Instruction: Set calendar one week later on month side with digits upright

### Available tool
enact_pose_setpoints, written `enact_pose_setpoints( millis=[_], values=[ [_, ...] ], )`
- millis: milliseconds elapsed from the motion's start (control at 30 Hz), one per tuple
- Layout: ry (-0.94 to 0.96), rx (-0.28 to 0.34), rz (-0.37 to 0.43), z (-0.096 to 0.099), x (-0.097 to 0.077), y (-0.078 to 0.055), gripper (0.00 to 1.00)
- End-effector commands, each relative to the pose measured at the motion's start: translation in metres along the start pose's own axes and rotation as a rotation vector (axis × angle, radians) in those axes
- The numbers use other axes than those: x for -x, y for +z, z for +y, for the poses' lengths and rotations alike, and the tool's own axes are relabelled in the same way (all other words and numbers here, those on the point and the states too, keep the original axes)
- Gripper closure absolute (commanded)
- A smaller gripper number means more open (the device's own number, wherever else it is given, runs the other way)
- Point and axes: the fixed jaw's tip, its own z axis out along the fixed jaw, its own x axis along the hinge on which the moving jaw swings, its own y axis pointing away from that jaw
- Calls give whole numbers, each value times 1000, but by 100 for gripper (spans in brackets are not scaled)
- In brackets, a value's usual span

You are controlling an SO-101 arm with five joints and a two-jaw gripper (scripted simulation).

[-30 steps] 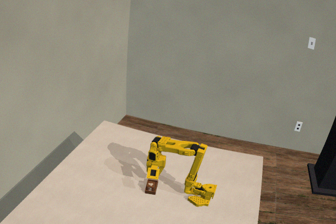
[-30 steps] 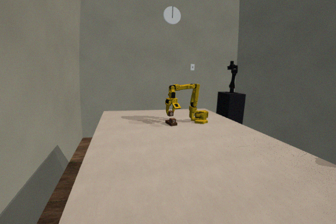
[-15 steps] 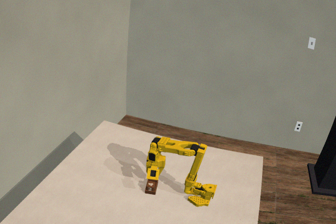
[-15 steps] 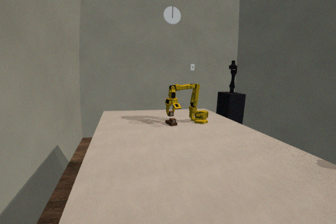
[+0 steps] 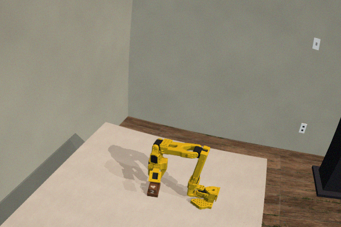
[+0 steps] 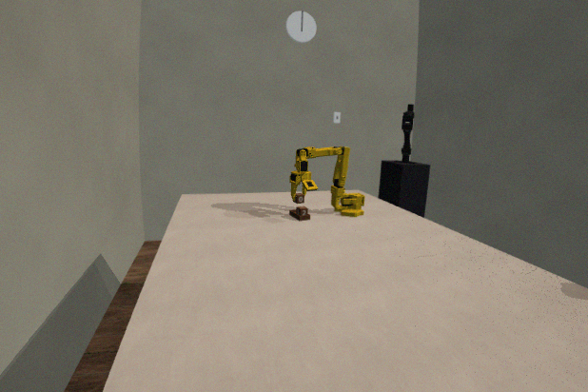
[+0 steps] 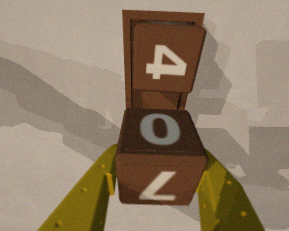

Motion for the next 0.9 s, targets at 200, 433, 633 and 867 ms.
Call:
enact_pose_setpoints(
  millis=[200,433,633,867],
  values=[
    [-1,-66,13,-7,1,-11,100],
    [-3,-66,13,-7,0,-11,100],
    [-9,-66,13,-8,-1,-11,100],
    [-10,-66,13,-9,-1,-11,100]
  ],
)
